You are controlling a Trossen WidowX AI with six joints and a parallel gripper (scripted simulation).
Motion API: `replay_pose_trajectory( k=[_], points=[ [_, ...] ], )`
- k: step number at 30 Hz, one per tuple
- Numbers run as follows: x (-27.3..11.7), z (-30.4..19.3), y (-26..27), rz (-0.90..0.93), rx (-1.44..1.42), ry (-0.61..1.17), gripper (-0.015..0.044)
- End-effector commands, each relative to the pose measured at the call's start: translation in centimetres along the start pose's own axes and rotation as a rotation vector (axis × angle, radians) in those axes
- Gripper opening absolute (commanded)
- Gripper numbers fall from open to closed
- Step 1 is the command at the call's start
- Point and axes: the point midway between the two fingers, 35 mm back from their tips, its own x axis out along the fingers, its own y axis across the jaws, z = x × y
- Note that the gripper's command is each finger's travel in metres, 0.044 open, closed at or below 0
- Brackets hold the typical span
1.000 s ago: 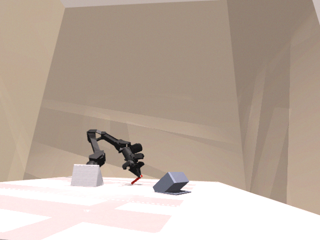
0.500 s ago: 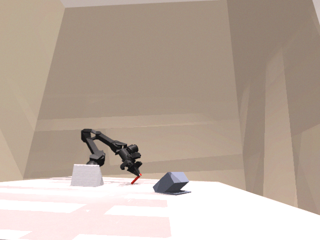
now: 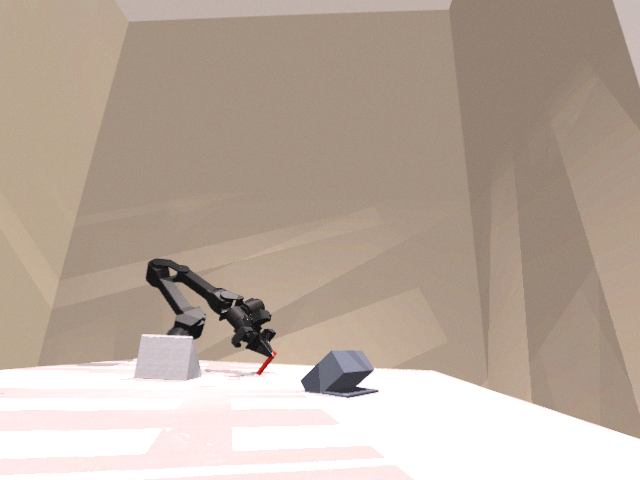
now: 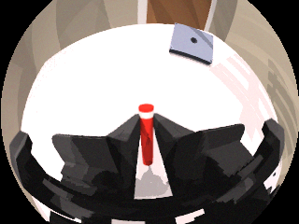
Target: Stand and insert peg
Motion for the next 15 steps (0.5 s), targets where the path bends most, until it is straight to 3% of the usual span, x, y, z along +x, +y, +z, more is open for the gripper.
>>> replay_pose_trajectory(
  k=[1,15],
  points=[
    [-0.18,-0.2,-0.2,-0.003,0.005,-0.035,0.0049],
    [-0.98,-0.72,-0.19,-0.003,0.007,-0.157,0.0049]
  ],
)
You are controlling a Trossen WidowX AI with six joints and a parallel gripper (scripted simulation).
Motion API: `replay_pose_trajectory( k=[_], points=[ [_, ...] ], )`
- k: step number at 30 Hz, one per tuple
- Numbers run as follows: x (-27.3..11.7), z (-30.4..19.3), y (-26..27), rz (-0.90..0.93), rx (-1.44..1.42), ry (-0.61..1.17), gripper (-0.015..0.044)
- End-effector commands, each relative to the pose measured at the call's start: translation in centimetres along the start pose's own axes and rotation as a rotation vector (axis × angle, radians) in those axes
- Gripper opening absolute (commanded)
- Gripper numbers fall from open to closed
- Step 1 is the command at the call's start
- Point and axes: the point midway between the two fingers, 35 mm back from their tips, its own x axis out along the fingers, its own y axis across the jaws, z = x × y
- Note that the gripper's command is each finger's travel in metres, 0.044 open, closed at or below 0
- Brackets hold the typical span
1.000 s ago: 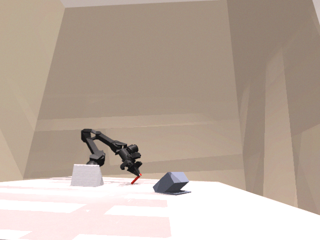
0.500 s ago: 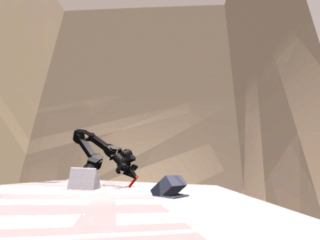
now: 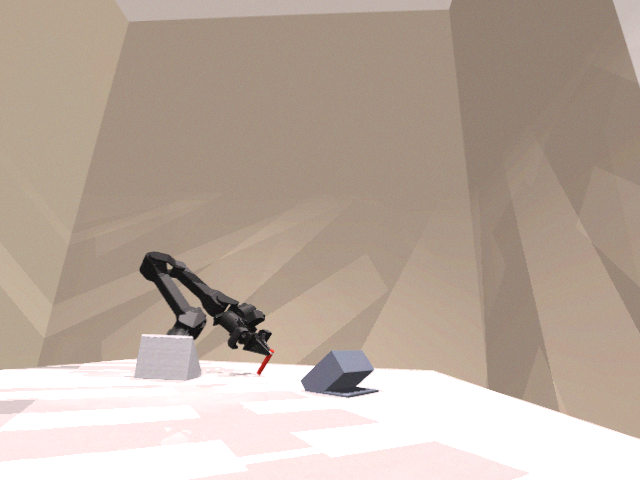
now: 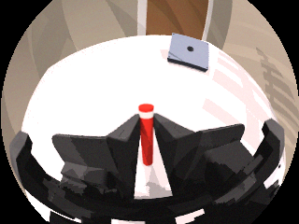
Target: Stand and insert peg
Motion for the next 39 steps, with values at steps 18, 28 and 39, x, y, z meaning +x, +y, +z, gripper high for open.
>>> replay_pose_trajectory(
  k=[18,28,39],
  points=[
    [-1.1,-0.8,-0.2,-0.003,0.007,-0.182,0.0049],
    [-1.6,-1.3,-0.2,-0.004,0.008,-0.269,0.0049],
    [-2.1,-1.8,-0.3,-0.005,0.009,-0.363,0.0049]
  ],
)
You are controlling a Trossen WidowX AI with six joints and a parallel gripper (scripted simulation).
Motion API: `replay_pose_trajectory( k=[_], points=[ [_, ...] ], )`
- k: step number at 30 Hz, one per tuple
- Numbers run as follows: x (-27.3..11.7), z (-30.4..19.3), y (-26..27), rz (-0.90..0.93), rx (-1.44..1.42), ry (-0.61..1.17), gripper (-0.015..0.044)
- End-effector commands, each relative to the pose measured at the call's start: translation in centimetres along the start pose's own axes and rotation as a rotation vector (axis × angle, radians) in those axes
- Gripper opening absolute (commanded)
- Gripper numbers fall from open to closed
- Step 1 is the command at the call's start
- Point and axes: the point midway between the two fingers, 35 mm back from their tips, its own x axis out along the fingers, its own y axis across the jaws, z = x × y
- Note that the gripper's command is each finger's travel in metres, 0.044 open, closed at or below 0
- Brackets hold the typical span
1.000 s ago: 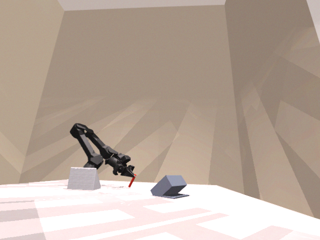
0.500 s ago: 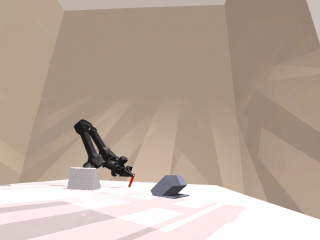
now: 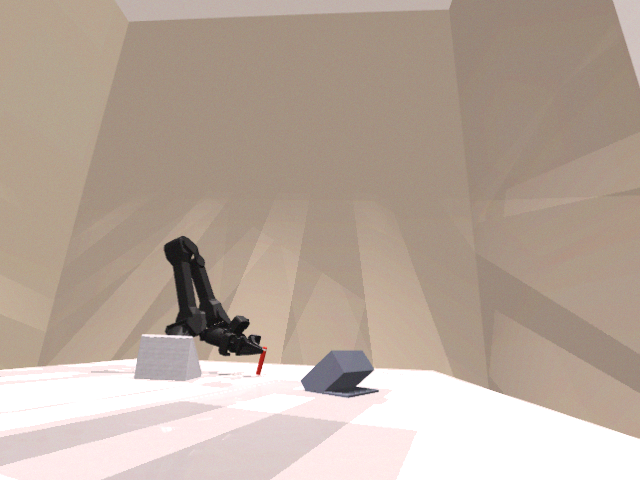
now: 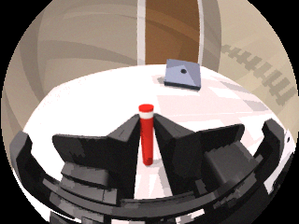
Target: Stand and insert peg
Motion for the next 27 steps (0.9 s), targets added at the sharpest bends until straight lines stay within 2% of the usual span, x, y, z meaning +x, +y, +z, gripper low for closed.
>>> replay_pose_trajectory(
  k=[1,27],
  points=[
    [-0.24,-0.09,-0.05,-0.001,-0.001,-0.038,0.0049],
    [-0.45,-0.59,-0.16,-0.003,-0.015,-0.039,0.0049]
  ],
)
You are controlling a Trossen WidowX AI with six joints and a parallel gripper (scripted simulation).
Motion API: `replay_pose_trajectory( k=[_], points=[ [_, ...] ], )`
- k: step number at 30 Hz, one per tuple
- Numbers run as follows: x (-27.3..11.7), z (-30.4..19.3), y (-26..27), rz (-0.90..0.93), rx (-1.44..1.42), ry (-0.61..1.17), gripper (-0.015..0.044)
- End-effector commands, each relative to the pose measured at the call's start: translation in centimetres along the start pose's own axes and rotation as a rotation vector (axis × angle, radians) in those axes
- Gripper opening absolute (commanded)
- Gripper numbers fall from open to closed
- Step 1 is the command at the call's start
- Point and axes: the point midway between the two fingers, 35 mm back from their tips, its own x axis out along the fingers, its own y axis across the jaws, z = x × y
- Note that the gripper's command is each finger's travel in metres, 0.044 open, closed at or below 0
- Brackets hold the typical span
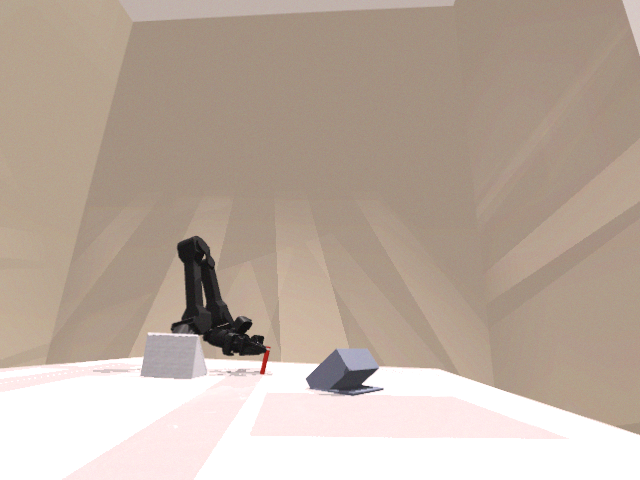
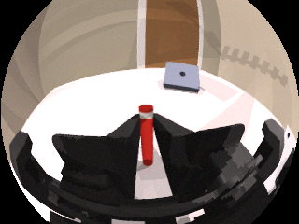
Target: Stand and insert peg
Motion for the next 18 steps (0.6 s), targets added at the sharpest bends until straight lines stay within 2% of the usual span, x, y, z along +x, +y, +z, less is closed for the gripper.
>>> replay_pose_trajectory(
  k=[1,18],
  points=[
    [-0.11,-0.08,-0.01,0.0,0.0,0.0,0.0049],
    [-0.37,-0.4,-0.12,-0.002,0.009,-0.023,0.0049]
  ],
)
